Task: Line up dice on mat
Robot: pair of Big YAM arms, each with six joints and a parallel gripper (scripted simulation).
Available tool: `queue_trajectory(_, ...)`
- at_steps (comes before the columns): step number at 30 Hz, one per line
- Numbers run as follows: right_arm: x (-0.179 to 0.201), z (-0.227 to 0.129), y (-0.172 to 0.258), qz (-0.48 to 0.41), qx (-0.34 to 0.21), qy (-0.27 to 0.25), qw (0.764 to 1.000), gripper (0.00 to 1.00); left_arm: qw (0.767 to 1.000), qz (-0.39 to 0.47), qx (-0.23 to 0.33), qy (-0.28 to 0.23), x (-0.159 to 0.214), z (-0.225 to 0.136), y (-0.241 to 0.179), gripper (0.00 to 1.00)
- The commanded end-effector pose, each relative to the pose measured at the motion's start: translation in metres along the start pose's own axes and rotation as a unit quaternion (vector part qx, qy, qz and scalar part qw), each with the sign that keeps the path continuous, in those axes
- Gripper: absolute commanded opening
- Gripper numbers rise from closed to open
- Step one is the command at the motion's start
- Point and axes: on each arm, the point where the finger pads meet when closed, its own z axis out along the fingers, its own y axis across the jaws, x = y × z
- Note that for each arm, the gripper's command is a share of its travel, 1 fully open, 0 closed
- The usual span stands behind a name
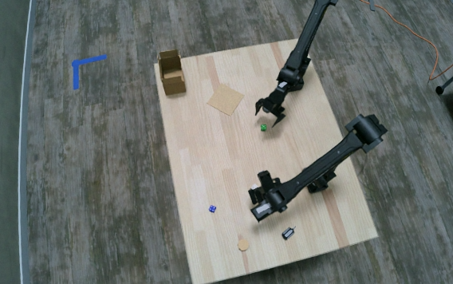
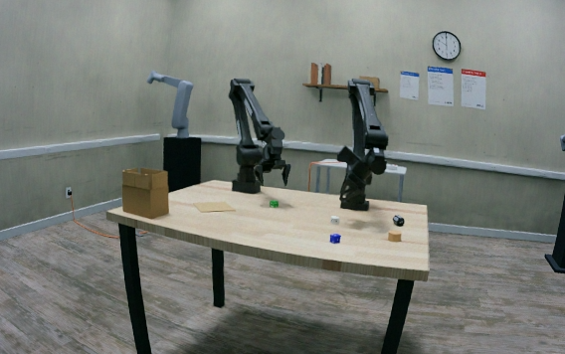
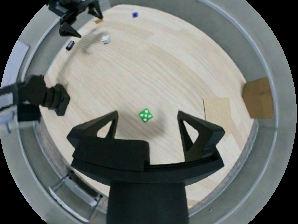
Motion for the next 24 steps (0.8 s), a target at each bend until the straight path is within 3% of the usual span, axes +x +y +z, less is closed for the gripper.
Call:
queue_trajectory(1,-0.01,-0.018,0.008,0.008,0.004,-0.012,1.0,1.0,0.999,-0.005,-0.036,-0.002,-0.016,0.002,0.011,1.0)
queue_trajectory(3,-0.027,-0.017,0.006,0.005,0.003,-0.026,1.0,1.0,0.999,0.005,-0.038,-0.002,-0.018,0.001,0.014,1.0)
queue_trajectory(8,-0.052,-0.012,0.009,-0.006,-0.028,-0.048,0.998,1.0,0.996,-0.065,-0.061,-0.004,-0.018,-0.005,0.051,1.0)
queue_trajectory(14,-0.083,-0.007,0.018,-0.022,-0.092,-0.086,0.992,1.0,0.976,-0.177,-0.125,-0.014,-0.018,-0.008,0.128,1.0)
queue_trajectory(17,-0.087,-0.007,0.019,-0.025,-0.101,-0.091,0.99,1.0,0.973,-0.187,-0.132,-0.015,-0.017,-0.007,0.136,1.0)
queue_trajectory(24,-0.123,-0.008,0.022,-0.055,-0.163,-0.144,0.975,1.0,0.949,-0.246,-0.196,-0.022,-0.02,-0.015,0.215,1.0)
